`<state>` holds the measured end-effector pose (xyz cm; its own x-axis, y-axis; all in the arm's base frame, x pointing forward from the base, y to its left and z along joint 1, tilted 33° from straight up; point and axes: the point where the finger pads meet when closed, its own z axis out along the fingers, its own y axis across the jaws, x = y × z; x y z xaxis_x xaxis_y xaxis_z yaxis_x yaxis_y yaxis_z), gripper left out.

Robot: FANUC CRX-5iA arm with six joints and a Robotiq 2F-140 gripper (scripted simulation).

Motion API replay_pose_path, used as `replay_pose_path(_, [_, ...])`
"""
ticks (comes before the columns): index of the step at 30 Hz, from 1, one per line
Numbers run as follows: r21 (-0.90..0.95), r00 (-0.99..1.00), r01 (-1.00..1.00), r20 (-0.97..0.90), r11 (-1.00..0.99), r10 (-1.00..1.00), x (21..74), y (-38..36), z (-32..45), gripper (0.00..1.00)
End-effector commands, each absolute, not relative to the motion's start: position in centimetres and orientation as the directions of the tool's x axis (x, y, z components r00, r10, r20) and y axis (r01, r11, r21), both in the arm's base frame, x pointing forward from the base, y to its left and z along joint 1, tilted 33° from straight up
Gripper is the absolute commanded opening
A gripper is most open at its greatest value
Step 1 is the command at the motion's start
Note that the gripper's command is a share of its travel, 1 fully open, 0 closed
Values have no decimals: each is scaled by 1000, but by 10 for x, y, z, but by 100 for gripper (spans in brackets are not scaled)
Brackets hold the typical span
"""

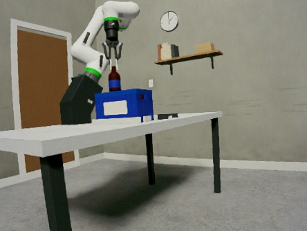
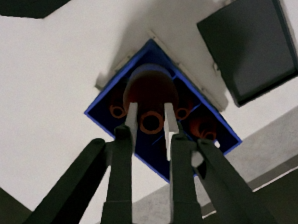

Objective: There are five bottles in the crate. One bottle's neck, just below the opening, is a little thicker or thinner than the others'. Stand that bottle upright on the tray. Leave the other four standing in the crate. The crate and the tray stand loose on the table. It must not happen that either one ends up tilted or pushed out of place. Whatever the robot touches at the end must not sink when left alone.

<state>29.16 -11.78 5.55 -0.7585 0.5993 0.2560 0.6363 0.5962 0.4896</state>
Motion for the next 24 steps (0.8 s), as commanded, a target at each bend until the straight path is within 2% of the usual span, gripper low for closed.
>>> replay_pose_path(1, [489,-759,636,255,597,600,292,-118,56,10])
replay_pose_path(24, [489,-759,636,255,597,600,294,-115,58,10])
